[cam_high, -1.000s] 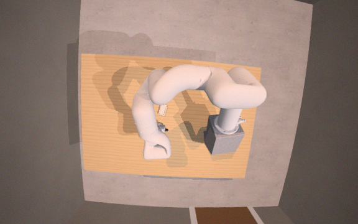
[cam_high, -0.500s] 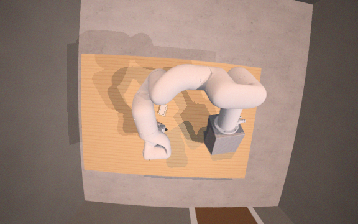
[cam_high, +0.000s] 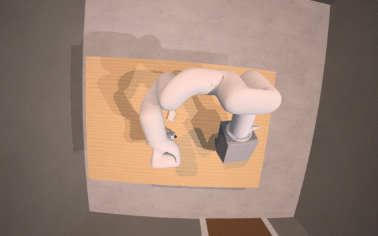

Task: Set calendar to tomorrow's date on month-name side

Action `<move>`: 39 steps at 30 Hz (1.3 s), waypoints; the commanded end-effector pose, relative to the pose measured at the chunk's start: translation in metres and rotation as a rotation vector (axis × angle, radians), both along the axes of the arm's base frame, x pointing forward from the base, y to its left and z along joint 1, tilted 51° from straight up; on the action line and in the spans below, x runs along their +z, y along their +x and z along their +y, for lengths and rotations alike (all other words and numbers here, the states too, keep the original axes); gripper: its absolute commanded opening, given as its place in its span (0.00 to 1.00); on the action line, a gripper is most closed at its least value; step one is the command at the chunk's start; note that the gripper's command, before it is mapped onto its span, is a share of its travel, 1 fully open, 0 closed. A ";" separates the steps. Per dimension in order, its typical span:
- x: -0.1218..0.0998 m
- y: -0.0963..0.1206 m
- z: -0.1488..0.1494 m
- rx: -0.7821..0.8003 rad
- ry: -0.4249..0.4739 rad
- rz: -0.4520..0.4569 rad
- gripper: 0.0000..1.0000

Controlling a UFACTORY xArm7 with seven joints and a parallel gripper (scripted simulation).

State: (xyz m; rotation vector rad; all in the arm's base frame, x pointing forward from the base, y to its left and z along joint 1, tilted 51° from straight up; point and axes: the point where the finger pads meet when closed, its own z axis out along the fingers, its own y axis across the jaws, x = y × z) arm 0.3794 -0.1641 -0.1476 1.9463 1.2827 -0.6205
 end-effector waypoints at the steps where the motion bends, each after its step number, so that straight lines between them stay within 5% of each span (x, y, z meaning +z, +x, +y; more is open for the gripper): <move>1: 0.000 0.001 0.002 0.002 0.002 -0.002 0.27; 14: 0.002 0.001 0.004 0.002 0.002 -0.002 0.27; 31: 0.059 0.002 0.074 0.002 0.002 -0.002 0.27; 39: 0.063 0.002 0.079 0.002 0.002 -0.002 0.27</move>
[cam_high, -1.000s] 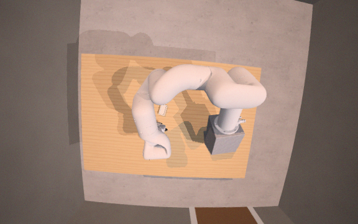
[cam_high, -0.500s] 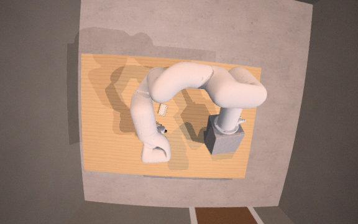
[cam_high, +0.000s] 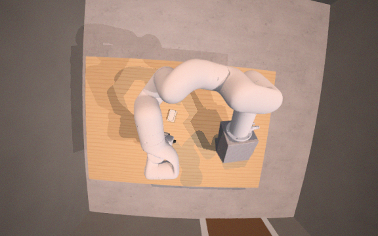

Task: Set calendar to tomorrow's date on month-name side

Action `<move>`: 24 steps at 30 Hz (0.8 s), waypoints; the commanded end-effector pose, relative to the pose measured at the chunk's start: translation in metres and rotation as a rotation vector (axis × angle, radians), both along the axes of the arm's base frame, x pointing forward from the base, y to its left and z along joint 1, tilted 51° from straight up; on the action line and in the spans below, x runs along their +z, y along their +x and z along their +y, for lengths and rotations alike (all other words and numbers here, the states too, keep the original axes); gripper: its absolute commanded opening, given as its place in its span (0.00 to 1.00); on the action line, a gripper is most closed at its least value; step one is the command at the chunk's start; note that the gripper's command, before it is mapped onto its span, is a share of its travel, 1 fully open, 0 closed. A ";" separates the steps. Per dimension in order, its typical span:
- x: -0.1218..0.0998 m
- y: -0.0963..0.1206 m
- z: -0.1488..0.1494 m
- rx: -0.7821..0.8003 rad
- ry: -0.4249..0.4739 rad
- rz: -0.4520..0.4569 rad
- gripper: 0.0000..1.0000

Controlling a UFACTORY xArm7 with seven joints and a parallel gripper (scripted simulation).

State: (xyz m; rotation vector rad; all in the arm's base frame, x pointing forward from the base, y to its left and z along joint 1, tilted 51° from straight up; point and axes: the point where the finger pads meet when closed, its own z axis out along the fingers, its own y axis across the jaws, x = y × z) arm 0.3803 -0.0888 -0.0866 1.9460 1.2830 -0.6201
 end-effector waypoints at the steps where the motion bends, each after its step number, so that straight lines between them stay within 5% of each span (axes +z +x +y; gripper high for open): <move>1: 0.002 0.001 0.004 0.002 0.002 -0.002 0.27; 7: 0.008 -0.001 0.001 0.003 0.003 -0.002 0.27; 10: 0.051 -0.016 -0.027 0.006 0.005 -0.004 0.27; 12: 0.051 -0.016 -0.027 0.006 0.005 -0.004 0.27; 15: 0.082 -0.036 -0.048 0.004 0.003 -0.003 0.27; 24: 0.096 -0.047 -0.059 0.001 0.001 -0.002 0.27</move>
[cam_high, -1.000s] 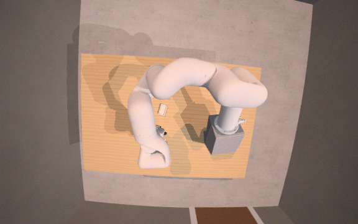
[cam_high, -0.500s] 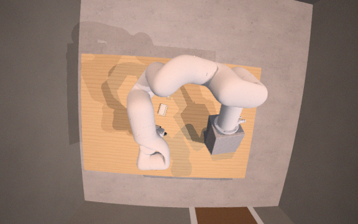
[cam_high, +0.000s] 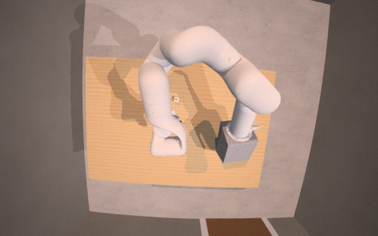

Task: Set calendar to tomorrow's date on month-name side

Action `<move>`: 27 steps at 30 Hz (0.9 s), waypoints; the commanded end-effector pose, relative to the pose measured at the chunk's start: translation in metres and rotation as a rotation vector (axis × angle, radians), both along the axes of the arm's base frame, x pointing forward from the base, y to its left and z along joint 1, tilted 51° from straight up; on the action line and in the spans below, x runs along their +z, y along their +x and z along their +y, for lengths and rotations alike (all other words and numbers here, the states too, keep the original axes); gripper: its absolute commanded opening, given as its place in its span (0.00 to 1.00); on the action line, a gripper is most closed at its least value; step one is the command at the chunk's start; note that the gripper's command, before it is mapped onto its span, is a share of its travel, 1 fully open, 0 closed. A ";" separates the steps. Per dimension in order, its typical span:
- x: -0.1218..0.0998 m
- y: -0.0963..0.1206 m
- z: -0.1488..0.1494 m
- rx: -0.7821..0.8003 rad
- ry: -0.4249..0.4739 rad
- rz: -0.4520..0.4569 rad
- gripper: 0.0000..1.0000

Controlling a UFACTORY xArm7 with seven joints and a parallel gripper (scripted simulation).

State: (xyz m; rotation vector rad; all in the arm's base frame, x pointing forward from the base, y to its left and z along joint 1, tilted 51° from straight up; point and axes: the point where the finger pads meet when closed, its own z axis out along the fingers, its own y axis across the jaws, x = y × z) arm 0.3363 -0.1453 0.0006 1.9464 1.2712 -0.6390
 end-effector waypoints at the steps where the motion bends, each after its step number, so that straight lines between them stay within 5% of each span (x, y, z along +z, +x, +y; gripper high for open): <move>1: 0.009 -0.003 -0.002 0.013 0.011 -0.010 0.27; 27: -0.011 -0.004 -0.028 0.013 0.012 -0.010 0.27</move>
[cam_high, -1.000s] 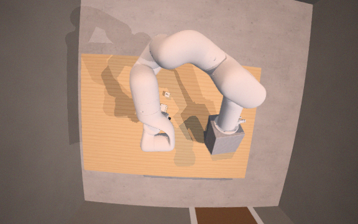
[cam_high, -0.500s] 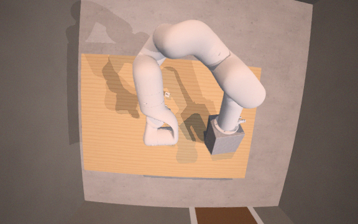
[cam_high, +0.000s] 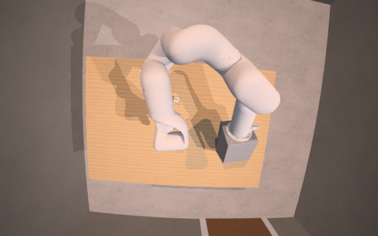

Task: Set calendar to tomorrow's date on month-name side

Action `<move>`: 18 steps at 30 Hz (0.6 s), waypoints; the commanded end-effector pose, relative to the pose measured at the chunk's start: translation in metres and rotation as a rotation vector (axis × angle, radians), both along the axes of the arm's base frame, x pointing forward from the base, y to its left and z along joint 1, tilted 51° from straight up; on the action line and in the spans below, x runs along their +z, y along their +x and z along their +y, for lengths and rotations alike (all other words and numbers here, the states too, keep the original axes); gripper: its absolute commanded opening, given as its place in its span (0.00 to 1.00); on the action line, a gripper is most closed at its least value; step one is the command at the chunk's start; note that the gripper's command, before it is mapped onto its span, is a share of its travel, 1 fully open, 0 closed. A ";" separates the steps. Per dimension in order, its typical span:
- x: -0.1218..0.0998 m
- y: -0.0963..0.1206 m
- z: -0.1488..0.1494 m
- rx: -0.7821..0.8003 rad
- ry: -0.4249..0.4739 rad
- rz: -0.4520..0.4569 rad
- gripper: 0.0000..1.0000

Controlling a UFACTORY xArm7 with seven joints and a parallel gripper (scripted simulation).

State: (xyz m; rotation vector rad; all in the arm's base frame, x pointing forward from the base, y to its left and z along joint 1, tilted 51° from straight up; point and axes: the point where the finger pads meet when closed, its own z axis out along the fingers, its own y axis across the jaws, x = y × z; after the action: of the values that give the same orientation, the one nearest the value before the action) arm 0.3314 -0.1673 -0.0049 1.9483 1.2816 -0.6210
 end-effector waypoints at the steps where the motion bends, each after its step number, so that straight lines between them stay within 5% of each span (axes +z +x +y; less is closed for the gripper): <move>1: -0.006 0.001 -0.006 0.003 0.001 -0.003 0.27; 18: -0.026 0.001 -0.032 0.003 0.001 -0.003 0.27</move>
State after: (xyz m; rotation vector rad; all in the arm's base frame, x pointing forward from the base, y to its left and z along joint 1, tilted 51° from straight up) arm 0.3313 -0.1986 -0.0297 1.9481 1.2814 -0.6208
